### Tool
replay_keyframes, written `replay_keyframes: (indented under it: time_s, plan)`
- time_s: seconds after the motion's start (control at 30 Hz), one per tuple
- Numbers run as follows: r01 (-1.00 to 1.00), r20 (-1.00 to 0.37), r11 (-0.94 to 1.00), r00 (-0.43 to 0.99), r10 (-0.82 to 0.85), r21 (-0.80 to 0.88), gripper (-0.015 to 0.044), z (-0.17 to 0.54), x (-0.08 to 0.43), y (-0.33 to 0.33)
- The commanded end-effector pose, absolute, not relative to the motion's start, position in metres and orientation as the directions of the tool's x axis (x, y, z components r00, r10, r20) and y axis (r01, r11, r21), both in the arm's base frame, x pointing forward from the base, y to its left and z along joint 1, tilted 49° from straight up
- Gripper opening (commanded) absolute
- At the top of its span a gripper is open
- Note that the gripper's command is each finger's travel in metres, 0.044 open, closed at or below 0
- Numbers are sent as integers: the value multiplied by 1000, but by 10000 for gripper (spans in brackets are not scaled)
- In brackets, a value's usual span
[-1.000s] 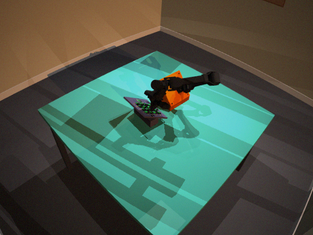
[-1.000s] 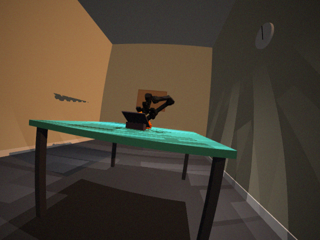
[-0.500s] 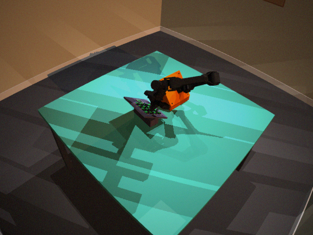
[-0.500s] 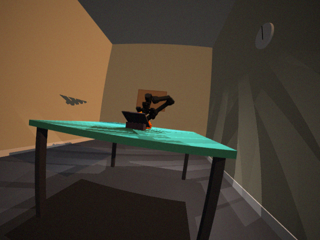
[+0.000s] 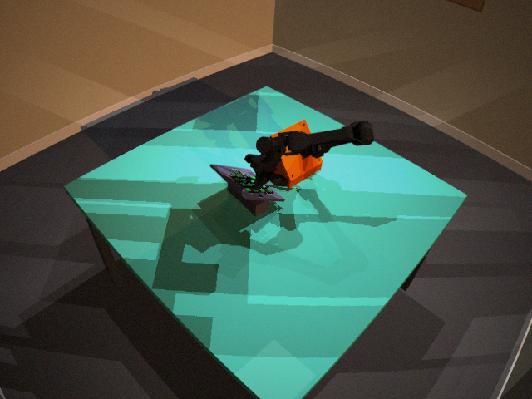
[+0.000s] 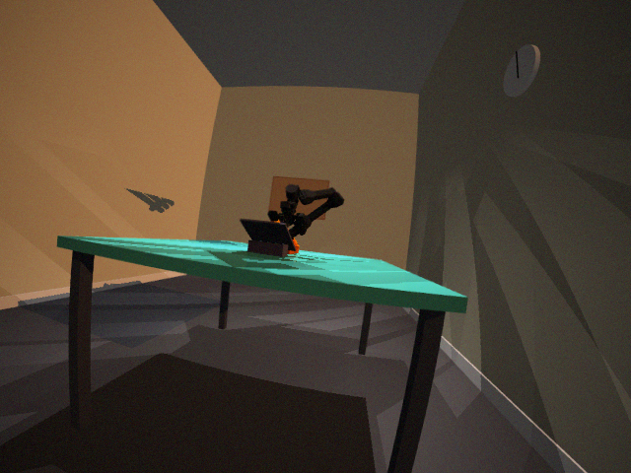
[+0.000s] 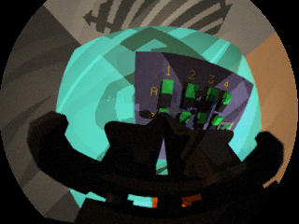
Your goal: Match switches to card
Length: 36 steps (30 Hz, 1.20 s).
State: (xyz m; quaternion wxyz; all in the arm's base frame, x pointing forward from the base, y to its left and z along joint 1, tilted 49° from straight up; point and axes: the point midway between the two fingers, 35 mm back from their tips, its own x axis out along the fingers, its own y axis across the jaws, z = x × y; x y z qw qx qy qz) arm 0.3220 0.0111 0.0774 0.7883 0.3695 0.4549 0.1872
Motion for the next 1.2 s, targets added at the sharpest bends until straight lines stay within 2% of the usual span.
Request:
replay_keyframes:
  time_s: [0.0, 0.43, 0.63, 1.17]
  plan:
    - [48, -582, 658, 517, 628, 752, 0, 76, 323, 11]
    - [51, -577, 659, 537, 616, 751, 0, 112, 287, -29]
    - [52, -579, 661, 536, 614, 749, 0, 72, 257, -52]
    - [52, -578, 660, 537, 614, 749, 0, 70, 256, -53]
